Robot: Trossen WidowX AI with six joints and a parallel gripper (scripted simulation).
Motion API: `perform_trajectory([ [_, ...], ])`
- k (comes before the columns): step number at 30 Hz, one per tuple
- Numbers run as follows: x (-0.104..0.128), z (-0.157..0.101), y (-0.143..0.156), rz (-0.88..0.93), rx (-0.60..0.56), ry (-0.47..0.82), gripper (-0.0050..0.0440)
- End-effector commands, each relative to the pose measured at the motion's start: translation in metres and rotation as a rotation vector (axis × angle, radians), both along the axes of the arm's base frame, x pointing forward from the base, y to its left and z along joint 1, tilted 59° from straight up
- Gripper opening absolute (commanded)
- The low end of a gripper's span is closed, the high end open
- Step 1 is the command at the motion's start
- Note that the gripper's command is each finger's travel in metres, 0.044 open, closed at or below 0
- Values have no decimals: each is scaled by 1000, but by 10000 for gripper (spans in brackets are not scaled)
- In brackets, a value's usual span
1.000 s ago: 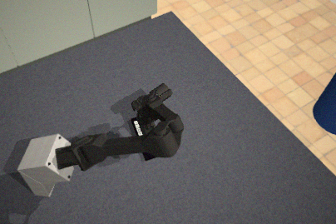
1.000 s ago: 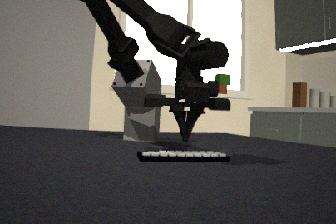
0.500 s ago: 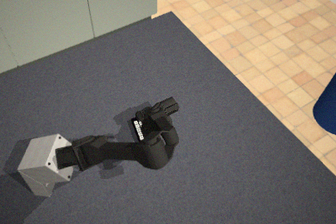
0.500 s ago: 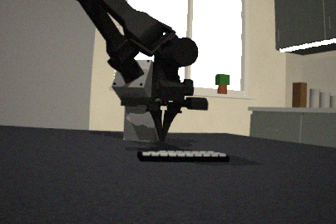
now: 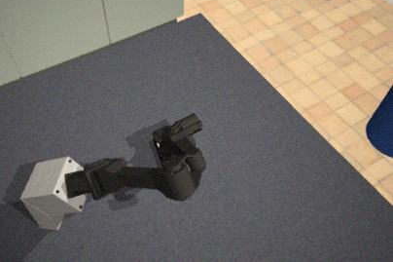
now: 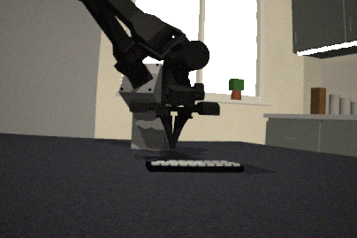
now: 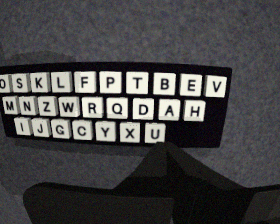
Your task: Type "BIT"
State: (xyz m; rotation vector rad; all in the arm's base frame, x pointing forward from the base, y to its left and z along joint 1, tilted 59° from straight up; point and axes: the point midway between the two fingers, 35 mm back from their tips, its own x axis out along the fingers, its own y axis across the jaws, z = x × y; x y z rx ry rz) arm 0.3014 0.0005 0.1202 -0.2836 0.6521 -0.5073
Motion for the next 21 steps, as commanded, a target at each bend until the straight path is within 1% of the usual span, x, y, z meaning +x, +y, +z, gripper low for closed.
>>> perform_trajectory([
  [1, -5, -14, 5, -2, -8, 11, 0],
  [11, -4, -15, 6, -3, -8, 11, 0],
  [13, 2, -20, 17, -4, -5, 13, 0],
  [18, 20, -42, 62, -3, -7, 12, 0],
  [19, 21, -45, 67, -3, -8, 11, 0],
  [21, 21, -45, 67, -3, -8, 11, 0],
])
